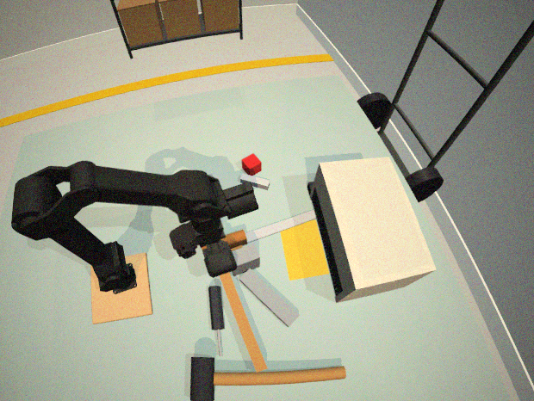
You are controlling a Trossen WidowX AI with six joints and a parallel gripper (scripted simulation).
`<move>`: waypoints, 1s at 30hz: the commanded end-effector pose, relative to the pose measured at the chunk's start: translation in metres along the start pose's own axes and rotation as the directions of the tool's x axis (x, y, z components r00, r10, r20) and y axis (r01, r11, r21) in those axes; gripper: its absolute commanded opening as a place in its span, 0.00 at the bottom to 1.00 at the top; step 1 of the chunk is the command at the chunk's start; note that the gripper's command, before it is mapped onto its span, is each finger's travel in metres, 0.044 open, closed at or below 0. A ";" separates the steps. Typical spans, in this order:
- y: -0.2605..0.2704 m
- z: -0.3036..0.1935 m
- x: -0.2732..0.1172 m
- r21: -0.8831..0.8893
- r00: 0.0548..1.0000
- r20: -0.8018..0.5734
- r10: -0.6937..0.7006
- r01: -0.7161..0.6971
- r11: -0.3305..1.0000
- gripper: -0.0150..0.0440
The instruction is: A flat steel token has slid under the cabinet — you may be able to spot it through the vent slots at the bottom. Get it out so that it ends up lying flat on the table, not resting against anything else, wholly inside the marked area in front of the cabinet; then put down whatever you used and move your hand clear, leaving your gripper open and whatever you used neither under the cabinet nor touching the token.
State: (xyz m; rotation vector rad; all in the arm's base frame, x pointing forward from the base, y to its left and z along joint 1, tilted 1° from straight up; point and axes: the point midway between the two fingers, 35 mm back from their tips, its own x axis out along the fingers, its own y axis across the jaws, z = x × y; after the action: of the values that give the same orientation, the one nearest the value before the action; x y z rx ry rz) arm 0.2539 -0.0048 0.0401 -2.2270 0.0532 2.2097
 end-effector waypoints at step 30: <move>0.032 0.000 0.000 0.152 0.998 0.001 0.065 -0.064 0.986 0.25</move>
State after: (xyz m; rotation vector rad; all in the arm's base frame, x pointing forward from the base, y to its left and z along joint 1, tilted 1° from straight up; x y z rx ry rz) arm 0.2525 -0.0325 0.0404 -2.1884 0.2317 2.1698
